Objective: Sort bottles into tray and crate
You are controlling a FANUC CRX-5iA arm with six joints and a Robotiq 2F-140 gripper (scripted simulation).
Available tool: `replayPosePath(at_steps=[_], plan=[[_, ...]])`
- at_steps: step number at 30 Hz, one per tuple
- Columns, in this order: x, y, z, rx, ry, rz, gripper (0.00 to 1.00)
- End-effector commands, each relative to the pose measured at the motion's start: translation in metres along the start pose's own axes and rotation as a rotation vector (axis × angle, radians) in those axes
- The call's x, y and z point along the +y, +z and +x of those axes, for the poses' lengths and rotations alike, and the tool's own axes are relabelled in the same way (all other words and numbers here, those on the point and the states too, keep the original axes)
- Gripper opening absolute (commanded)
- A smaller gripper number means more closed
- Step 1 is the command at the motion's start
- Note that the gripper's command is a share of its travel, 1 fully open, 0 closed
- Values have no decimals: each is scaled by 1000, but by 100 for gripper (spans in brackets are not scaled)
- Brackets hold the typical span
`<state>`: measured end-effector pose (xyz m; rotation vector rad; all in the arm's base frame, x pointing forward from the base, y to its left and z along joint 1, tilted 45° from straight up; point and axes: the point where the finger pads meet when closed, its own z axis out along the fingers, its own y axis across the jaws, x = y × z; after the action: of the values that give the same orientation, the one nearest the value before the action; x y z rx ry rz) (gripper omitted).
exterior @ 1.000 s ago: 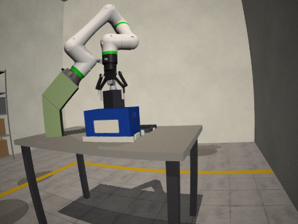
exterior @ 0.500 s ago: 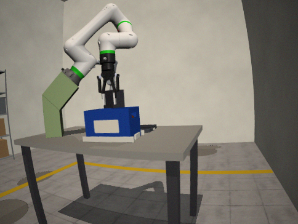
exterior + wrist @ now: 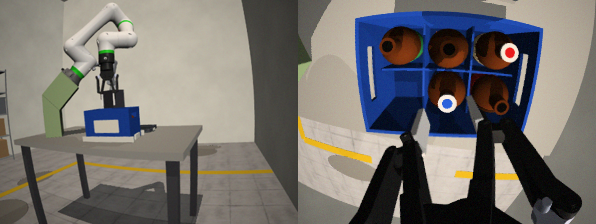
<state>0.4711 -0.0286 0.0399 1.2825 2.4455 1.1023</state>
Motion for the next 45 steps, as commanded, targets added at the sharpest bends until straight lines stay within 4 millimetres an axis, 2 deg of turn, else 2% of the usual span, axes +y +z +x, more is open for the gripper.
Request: replayPosePath(at_steps=[1, 36, 45], plan=[[-1, 1, -5, 0, -39, -2, 38], [-2, 0, -6, 1, -428, -3, 38], [-3, 0, -5, 1, -461, -3, 38]])
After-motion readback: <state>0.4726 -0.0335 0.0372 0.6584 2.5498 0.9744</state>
